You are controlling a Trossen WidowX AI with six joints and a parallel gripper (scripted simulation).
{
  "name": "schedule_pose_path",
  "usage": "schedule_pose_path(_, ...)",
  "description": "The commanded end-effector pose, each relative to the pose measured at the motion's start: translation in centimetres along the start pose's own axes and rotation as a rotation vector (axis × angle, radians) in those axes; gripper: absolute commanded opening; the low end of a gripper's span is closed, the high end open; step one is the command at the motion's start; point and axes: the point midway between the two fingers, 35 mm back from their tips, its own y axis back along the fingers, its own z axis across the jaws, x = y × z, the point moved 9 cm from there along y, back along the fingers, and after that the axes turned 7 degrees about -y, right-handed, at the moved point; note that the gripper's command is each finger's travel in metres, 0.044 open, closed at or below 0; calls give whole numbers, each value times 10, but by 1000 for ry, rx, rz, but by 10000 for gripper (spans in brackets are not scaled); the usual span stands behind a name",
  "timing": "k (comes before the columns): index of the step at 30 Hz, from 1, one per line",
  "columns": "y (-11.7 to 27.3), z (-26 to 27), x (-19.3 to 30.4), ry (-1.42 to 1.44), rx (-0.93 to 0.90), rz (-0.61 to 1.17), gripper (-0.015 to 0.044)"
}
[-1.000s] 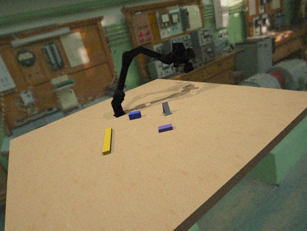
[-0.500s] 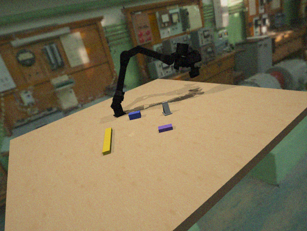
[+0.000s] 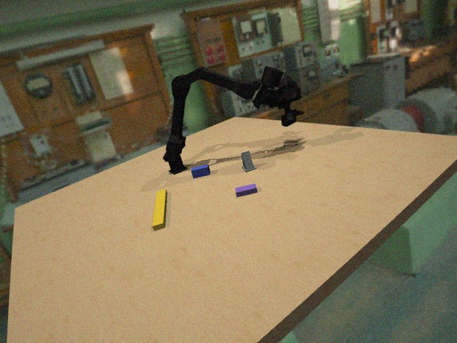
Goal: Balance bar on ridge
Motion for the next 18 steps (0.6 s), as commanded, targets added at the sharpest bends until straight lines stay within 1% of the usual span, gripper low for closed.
schedule_pose_path(1, 17, -19, -14, -8, 71, -45, 315)
schedule_pose_path(10, 61, -56, -44, -33, 214, -135, 315)
schedule_pose_path(18, 106, -83, -60, -45, 318, -191, 315)
